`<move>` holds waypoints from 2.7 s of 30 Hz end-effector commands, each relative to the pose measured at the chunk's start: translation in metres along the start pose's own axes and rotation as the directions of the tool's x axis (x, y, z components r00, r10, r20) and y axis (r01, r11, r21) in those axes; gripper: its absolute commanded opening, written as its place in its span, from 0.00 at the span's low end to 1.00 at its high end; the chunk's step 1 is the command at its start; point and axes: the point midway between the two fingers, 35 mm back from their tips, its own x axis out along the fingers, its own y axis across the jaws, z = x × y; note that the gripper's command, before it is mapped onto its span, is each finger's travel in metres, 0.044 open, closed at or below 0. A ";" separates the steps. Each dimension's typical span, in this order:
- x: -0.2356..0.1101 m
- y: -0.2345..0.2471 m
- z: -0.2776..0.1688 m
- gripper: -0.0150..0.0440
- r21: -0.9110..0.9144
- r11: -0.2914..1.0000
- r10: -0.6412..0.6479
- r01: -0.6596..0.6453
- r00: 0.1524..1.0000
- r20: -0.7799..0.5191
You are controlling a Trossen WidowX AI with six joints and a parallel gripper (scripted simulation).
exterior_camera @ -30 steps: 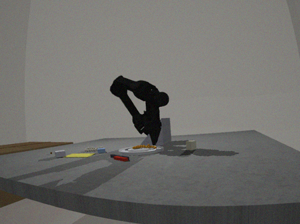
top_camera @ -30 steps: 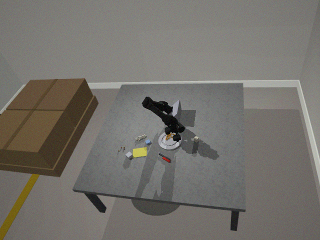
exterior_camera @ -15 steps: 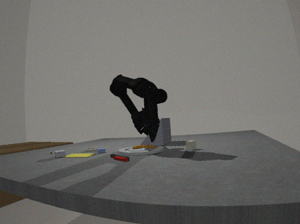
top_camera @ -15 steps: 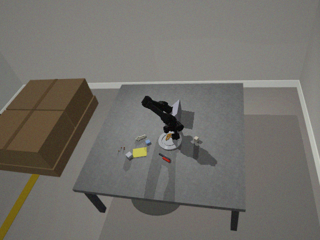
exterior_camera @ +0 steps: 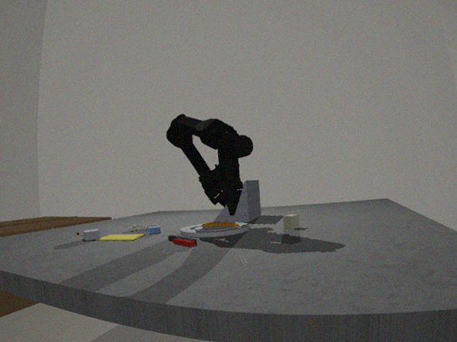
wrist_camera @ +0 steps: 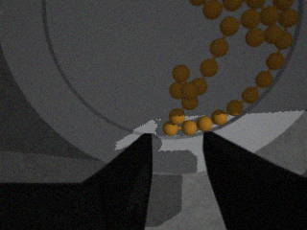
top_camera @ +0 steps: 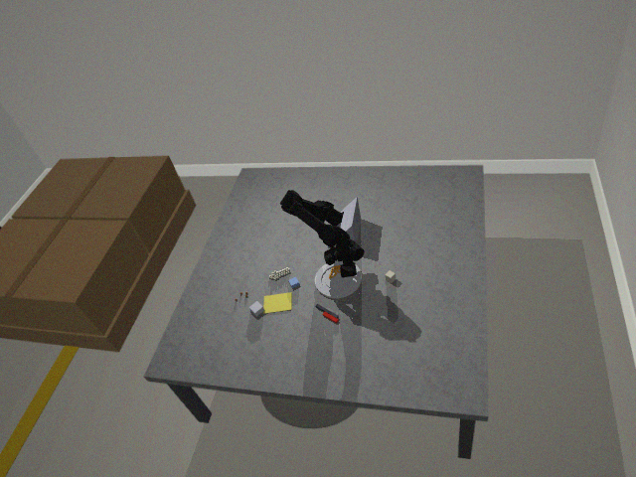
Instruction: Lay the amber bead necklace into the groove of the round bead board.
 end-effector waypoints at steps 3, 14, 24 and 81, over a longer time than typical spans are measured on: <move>0.008 0.000 0.000 0.46 -0.002 1.000 0.000 0.000 1.000 0.002; 0.026 -0.001 0.002 0.46 -0.005 1.000 -0.005 0.005 1.000 0.003; 0.028 -0.001 0.001 0.41 0.000 1.000 -0.005 0.005 1.000 -0.002; 0.014 0.014 -0.009 0.25 -0.004 1.000 -0.005 0.005 1.000 0.003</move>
